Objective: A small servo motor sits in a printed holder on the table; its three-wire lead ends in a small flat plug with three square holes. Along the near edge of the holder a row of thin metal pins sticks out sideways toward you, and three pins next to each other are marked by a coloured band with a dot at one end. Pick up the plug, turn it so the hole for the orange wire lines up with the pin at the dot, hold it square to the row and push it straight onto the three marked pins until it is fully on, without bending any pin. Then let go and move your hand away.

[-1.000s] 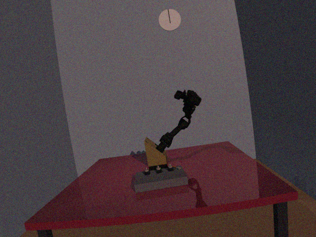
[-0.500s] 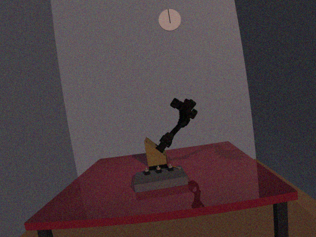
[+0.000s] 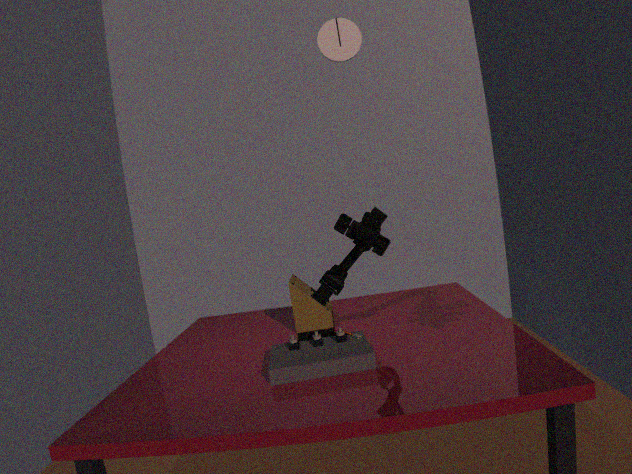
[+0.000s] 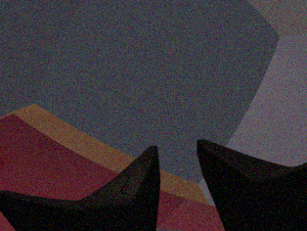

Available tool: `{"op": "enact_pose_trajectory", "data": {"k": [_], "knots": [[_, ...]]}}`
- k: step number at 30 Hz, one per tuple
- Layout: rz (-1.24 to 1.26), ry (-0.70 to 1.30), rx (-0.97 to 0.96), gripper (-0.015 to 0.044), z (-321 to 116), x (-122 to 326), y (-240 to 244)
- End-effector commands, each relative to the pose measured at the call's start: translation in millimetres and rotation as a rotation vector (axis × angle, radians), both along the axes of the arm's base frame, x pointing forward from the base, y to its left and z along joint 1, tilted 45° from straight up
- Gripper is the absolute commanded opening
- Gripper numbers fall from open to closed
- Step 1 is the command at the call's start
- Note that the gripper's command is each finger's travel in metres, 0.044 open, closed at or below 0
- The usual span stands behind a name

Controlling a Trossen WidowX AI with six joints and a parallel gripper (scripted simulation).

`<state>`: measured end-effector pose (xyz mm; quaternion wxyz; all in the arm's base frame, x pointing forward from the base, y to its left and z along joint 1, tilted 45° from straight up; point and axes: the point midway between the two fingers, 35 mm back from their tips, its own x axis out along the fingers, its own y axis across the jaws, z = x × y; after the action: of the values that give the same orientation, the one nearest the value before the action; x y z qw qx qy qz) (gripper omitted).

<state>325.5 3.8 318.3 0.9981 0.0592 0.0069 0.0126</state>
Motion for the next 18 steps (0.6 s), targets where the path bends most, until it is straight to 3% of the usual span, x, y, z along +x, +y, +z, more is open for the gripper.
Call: {"op": "enact_pose_trajectory", "data": {"k": [1,18], "knots": [[0.031,0.058,0.083,0.0115,-7,8,6],[0.085,0.357,0.473,0.0115,-49,35,28]]}}
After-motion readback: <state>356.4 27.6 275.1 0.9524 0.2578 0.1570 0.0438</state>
